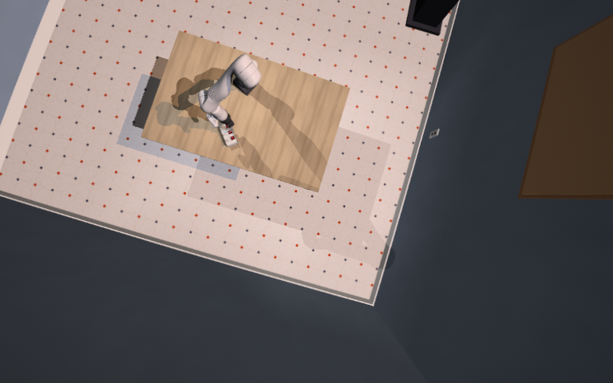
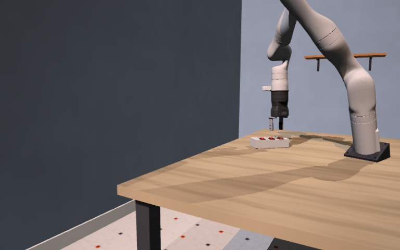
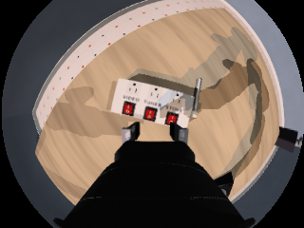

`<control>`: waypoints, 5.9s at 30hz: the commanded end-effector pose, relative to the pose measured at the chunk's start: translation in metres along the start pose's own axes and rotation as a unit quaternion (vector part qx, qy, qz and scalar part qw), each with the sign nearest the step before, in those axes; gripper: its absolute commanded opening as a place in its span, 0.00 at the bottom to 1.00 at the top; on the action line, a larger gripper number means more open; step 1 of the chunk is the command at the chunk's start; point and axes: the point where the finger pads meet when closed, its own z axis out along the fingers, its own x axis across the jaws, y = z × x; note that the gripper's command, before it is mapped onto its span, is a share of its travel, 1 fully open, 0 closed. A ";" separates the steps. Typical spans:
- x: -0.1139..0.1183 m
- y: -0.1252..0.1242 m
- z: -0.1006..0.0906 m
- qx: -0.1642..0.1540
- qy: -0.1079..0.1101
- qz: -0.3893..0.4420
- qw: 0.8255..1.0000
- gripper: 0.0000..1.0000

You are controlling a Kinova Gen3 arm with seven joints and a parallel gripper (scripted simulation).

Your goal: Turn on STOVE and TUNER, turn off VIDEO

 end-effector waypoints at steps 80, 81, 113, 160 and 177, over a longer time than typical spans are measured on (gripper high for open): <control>0.015 -0.062 -0.081 0.025 -0.002 -0.305 0.952 1.00; 0.015 -0.062 -0.080 0.025 -0.002 -0.304 0.952 1.00; 0.014 -0.063 -0.066 0.016 -0.011 -0.090 0.996 1.00; 0.007 -0.038 -0.023 0.004 -0.018 0.599 0.800 1.00; -0.002 -0.028 -0.015 0.006 -0.022 0.733 0.680 1.00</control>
